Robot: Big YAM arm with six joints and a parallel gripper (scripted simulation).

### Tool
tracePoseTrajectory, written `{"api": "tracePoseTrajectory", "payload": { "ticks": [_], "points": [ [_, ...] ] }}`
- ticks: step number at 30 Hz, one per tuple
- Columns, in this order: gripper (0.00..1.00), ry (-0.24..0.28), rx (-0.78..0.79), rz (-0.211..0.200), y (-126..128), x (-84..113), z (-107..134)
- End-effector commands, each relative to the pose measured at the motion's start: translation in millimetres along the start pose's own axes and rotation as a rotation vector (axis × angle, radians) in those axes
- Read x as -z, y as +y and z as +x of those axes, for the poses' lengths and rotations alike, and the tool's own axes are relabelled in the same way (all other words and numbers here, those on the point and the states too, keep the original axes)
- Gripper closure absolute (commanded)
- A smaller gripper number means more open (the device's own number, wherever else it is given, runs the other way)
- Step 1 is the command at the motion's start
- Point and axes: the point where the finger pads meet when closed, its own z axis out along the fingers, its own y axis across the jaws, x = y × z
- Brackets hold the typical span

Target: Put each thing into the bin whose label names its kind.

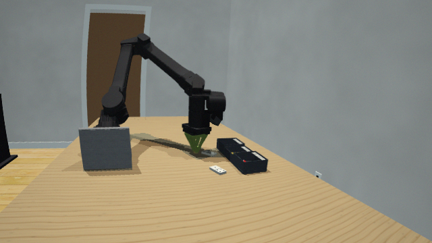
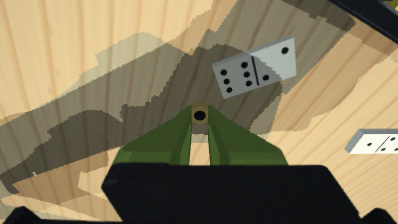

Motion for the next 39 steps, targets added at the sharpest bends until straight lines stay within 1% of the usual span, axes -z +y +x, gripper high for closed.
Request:
{"api": "tracePoseTrajectory", "payload": {
  "ticks": [1,5,7,8,10,11,25,27,28,30,39],
  "points": [
    [0.90,0.014,-0.009,-0.010,0.6,-9.4,5.7],
    [0.90,0.014,-0.009,-0.010,0.5,-9.5,5.9],
    [0.90,0.003,-0.023,-0.007,-4.3,5.7,8.5],
    [0.90,-0.018,0.003,0.008,-3.3,16.3,-3.0],
    [0.90,-0.018,0.003,0.008,-3.3,16.3,-3.0],
    [0.90,-0.031,0.019,0.017,-4.9,24.3,-13.4],
    [0.90,-0.031,0.022,0.024,-5.4,74.4,-13.8],
    [0.90,-0.031,0.022,0.024,-5.4,74.4,-13.8],
    [0.90,-0.014,0.009,0.007,-7.4,67.2,-10.8],
    [0.90,0.003,0.018,0.000,-2.4,61.4,-8.8],
    [0.90,-0.003,0.020,0.004,-3.8,64.8,-12.9]
  ]
}}
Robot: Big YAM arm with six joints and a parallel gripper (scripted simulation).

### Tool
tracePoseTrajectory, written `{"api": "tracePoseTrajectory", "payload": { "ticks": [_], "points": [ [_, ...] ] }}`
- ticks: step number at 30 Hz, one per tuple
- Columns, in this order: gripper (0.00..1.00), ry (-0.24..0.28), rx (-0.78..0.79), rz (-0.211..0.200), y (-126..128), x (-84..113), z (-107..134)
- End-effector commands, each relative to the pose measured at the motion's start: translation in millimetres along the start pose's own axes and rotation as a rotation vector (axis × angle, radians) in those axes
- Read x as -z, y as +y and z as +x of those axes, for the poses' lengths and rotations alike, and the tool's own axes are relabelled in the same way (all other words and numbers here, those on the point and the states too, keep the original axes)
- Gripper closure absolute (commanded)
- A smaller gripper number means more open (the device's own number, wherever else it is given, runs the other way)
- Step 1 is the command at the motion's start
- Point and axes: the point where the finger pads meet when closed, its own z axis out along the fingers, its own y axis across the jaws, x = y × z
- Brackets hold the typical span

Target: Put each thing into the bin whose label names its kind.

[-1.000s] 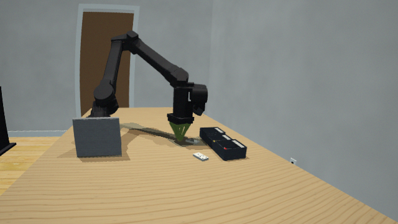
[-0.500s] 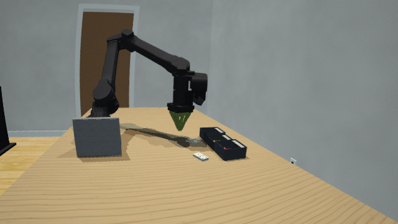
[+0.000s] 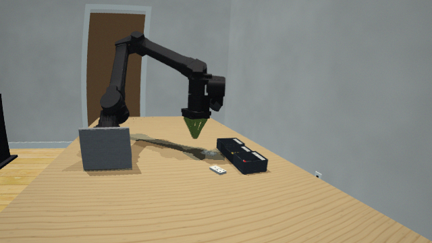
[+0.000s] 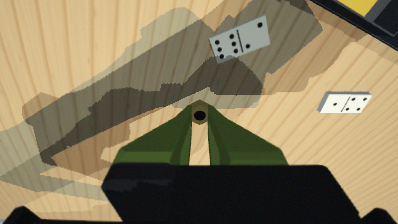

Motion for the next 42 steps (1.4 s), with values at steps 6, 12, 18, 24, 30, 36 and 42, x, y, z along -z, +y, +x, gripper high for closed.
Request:
{"api": "tracePoseTrajectory", "payload": {
  "ticks": [6,12,18,24,30,36,42],
  "points": [
    [0.90,-0.011,0.032,0.010,-3.9,9.2,-18.2],
    [0.90,-0.019,0.019,0.013,-3.3,9.0,-12.9],
    [0.90,-0.019,0.019,0.013,-3.5,9.5,-13.5],
    [0.90,-0.019,0.019,0.013,-3.6,9.8,-13.9],
    [0.90,-0.019,0.019,0.013,-3.8,10.2,-14.4],
    [0.90,-0.019,0.019,0.013,-4.0,10.4,-14.7],
    [0.90,-0.019,0.024,0.014,-7.8,14.1,-20.2]
  ]
}}
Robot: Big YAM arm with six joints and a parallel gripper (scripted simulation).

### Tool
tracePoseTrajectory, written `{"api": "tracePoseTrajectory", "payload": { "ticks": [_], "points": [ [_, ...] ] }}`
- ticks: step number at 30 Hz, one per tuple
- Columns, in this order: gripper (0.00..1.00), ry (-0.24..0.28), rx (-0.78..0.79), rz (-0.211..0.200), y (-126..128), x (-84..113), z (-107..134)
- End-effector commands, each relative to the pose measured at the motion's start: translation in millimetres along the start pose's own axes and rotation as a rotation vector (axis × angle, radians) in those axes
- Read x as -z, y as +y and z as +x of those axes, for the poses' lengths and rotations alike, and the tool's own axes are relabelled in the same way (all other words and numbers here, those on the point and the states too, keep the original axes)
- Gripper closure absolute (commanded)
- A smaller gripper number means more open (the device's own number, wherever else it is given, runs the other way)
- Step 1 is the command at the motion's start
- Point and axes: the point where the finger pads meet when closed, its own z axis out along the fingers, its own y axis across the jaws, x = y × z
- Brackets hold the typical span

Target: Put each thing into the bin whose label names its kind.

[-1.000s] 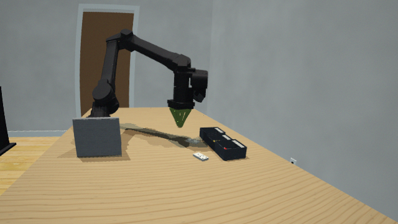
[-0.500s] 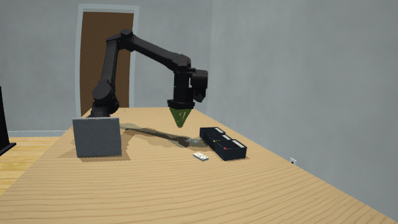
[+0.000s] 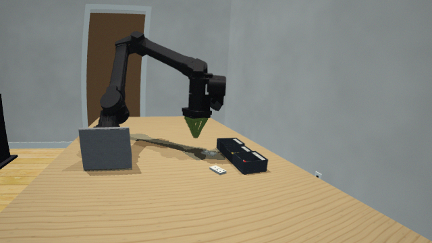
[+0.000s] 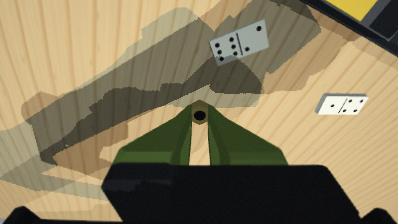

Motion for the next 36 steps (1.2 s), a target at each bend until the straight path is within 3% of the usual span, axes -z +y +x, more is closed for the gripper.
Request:
{"api": "tracePoseTrajectory", "payload": {
  "ticks": [1,21,22,29,31,36],
  "points": [
    [0.90,-0.018,0.014,0.013,-4.5,8.4,-12.0],
    [0.90,-0.022,0.014,0.015,-9.1,14.0,-17.5],
    [0.90,-0.005,0.012,0.007,-4.8,7.4,-24.4],
    [0.90,-0.008,0.014,0.005,-17.6,6.5,-64.8],
    [0.90,-0.008,0.014,0.005,-17.6,6.5,-64.8],
    [0.90,-0.009,0.239,0.006,-26.5,6.0,-92.6]
  ]
}}
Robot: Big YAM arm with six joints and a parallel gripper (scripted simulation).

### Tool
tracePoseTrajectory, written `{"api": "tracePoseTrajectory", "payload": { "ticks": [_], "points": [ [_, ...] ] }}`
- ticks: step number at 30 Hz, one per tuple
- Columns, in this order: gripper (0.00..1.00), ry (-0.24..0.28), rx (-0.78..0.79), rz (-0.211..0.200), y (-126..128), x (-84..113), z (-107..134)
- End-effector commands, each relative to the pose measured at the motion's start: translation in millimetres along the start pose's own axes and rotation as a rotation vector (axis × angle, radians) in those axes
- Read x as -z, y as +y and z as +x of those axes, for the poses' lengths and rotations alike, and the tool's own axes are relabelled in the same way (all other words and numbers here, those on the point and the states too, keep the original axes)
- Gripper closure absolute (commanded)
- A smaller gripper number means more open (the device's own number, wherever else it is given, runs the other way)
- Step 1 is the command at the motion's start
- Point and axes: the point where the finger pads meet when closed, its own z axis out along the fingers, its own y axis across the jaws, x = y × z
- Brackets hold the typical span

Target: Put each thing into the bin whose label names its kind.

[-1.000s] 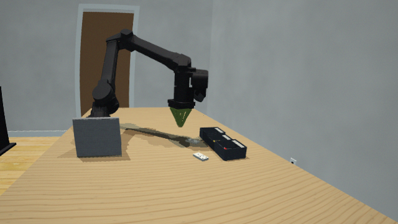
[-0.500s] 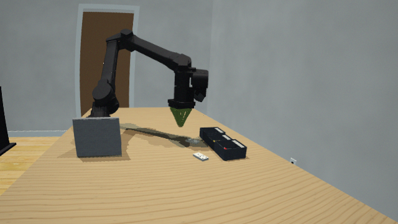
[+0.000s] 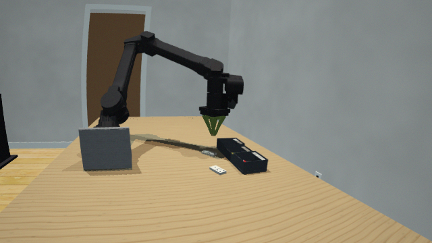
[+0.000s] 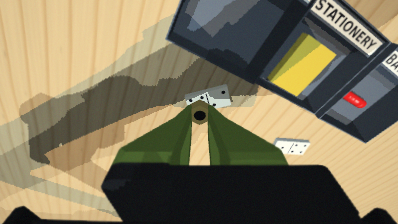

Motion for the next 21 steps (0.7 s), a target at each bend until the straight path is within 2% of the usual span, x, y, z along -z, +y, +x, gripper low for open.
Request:
{"api": "tracePoseTrajectory", "payload": {
  "ticks": [1,9,12,13,21],
  "points": [
    [0.90,0.000,0.159,-0.003,-8.9,-0.2,-34.1],
    [0.90,-0.009,0.356,0.006,-27.8,-1.5,-76.4],
    [0.90,-0.011,0.382,0.008,-27.8,-1.5,-76.4],
    [0.90,-0.012,0.443,0.011,-28.0,-1.5,-76.3],
    [0.90,-0.014,0.613,0.015,-27.8,-1.8,-76.0]
  ]
}}
